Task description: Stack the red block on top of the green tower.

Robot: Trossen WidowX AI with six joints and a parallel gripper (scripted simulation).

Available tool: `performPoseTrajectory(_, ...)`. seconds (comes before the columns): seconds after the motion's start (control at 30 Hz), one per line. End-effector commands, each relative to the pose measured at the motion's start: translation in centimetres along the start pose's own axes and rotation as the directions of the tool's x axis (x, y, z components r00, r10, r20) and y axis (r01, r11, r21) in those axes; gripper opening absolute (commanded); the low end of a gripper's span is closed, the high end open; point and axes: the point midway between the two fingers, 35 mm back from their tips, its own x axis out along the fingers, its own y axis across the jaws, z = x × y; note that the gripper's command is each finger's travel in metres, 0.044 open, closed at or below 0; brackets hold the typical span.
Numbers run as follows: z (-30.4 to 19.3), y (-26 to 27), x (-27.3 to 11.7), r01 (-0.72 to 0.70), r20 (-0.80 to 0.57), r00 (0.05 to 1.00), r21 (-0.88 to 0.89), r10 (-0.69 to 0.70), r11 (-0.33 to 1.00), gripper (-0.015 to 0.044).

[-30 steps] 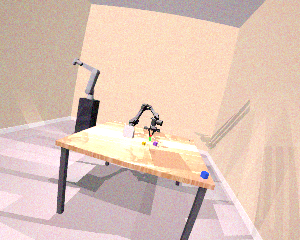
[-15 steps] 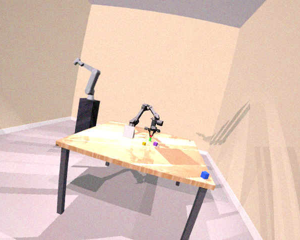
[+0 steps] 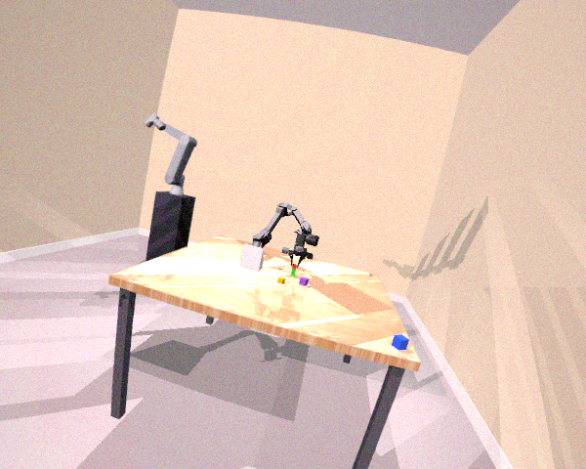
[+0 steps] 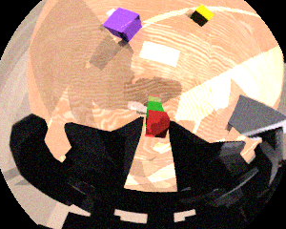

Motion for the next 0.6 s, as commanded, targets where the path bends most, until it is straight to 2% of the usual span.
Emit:
performPoseTrajectory(0.0, 0.02, 0.01, 0.01, -0.001, 0.001, 1.000, -0.001, 0.001, 1.000, 0.0236)
performPoseTrajectory(0.27, 0.02, 0.01, 0.01, -0.001, 0.001, 1.000, -0.001, 0.001, 1.000, 0.0440)
performPoseTrajectory(0.57, 0.02, 0.01, 0.01, -0.001, 0.001, 1.000, -0.001, 0.001, 1.000, 0.0440)
